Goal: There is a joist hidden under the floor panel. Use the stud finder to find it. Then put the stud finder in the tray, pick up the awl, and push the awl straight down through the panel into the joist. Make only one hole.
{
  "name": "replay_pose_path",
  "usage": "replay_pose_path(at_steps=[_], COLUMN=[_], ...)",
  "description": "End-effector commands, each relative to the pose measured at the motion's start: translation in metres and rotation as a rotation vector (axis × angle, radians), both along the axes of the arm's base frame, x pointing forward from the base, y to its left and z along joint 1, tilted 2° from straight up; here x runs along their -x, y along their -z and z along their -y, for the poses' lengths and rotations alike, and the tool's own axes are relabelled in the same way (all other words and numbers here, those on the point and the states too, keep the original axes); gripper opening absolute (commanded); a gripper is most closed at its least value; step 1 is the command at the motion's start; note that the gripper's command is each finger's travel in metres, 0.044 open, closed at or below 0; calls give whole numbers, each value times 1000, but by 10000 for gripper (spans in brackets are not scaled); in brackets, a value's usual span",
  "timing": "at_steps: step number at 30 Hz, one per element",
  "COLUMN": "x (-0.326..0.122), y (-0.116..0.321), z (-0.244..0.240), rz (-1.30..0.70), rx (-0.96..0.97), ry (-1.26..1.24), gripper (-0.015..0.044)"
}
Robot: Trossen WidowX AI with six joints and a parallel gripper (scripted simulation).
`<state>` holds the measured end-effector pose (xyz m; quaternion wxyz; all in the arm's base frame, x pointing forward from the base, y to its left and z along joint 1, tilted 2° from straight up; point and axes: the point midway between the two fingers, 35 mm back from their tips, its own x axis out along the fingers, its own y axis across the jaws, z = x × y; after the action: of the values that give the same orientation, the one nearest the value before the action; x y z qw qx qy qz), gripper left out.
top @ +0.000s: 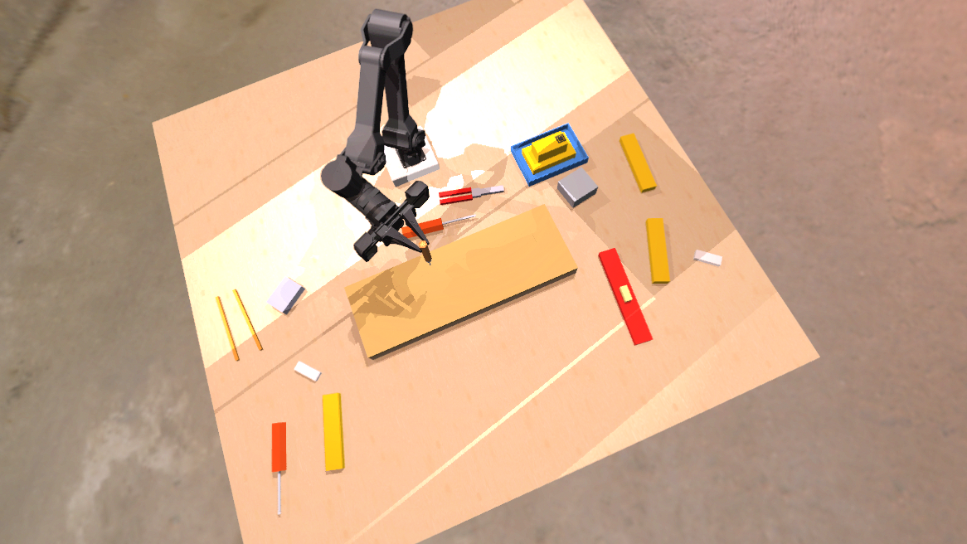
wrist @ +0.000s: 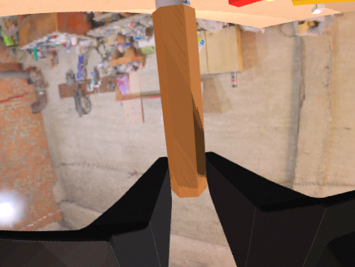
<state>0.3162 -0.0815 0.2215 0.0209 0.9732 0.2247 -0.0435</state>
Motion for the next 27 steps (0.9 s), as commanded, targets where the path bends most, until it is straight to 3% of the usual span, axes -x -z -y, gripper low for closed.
replay_pose_path(at_steps=[1, 12, 27], x=[-8, -21, -22], y=[5, 25, 31], z=[-13, -47, -47], rz=[14, 38, 38], rx=[-13, -38, -39], ry=[-90, -311, -314], gripper=[0, 0, 0])
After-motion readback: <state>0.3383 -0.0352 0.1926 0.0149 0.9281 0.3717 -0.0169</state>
